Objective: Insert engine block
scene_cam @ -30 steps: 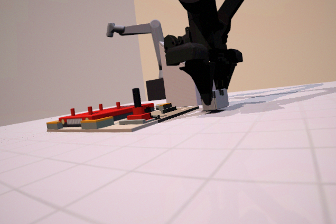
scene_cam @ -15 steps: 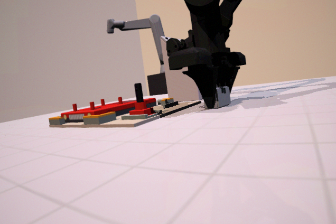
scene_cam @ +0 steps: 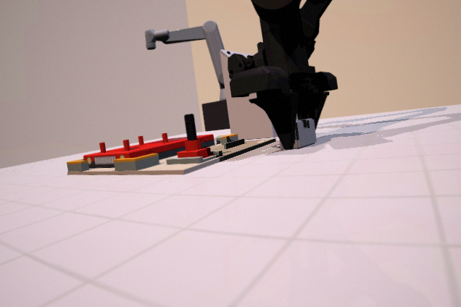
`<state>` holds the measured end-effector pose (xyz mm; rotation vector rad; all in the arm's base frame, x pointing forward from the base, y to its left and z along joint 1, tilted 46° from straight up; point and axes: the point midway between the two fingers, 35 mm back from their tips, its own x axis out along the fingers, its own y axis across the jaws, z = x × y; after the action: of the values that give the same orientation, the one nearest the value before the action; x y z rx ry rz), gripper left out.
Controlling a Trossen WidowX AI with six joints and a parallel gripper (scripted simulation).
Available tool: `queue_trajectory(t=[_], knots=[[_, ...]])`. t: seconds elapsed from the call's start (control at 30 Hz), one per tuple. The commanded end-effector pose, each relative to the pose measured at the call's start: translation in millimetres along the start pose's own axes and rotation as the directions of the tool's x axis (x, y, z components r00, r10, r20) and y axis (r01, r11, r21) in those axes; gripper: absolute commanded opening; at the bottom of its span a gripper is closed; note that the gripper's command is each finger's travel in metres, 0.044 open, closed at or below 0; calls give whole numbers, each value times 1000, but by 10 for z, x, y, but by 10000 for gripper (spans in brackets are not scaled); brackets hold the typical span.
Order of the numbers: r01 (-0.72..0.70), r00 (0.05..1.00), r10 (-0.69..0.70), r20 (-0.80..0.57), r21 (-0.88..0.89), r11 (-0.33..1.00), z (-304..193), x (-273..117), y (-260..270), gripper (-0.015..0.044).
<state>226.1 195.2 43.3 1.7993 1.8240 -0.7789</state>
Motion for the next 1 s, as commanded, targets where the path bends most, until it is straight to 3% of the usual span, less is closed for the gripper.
queue_trajectory(t=[0.0,0.33,0.57,0.97], knots=[[-1,1000,1,7,-3,1000,4,6,-2,184],[-1,1000,1,7,-3,1000,4,6,-2,440],[4,1000,-4,11,-4,1000,3,-17,13,440],[15,1000,-15,20,-7,1000,-8,-462,55,440]])
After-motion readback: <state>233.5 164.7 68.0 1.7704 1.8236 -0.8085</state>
